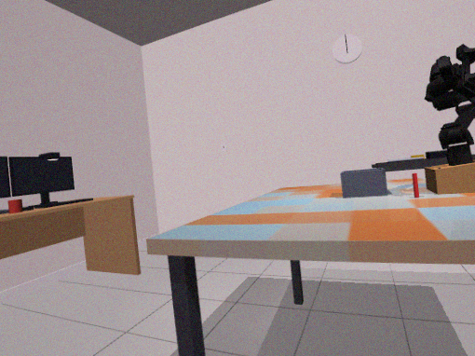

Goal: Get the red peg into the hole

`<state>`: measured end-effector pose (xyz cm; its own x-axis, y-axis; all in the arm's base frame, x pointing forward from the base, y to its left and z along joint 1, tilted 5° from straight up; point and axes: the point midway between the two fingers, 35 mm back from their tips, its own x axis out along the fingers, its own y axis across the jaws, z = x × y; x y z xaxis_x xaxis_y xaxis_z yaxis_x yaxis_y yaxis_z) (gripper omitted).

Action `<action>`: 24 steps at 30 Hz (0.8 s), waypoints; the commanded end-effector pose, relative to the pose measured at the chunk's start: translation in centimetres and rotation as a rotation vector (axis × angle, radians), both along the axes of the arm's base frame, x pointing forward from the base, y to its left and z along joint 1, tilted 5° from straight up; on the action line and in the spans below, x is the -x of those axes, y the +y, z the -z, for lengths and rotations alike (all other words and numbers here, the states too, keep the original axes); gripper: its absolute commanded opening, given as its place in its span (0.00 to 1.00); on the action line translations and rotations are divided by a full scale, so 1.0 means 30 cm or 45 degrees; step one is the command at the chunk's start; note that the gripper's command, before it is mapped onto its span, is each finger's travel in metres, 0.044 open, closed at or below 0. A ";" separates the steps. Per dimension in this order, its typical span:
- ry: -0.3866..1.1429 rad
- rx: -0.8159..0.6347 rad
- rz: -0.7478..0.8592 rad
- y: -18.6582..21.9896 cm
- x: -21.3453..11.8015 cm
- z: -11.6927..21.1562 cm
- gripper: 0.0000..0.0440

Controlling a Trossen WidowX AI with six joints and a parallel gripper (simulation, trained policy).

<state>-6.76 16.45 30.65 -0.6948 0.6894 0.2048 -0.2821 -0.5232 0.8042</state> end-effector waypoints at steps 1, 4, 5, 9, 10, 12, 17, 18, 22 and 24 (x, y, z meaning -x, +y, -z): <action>0.026 0.001 0.036 0.014 -0.017 -0.015 0.95; 0.098 0.008 0.149 0.056 -0.071 -0.053 1.00; 0.119 0.010 0.189 0.069 -0.090 -0.064 1.00; 0.194 0.020 0.351 0.119 -0.173 -0.101 1.00; 0.211 0.024 0.393 0.131 -0.194 -0.108 1.00; 0.243 0.035 0.476 0.152 -0.238 -0.119 1.00; 0.314 0.076 0.685 0.197 -0.352 -0.133 1.00; 0.326 0.086 0.726 0.204 -0.375 -0.133 1.00; 0.370 0.136 0.893 0.228 -0.467 -0.127 1.00; 0.389 0.167 0.976 0.236 -0.513 -0.120 1.00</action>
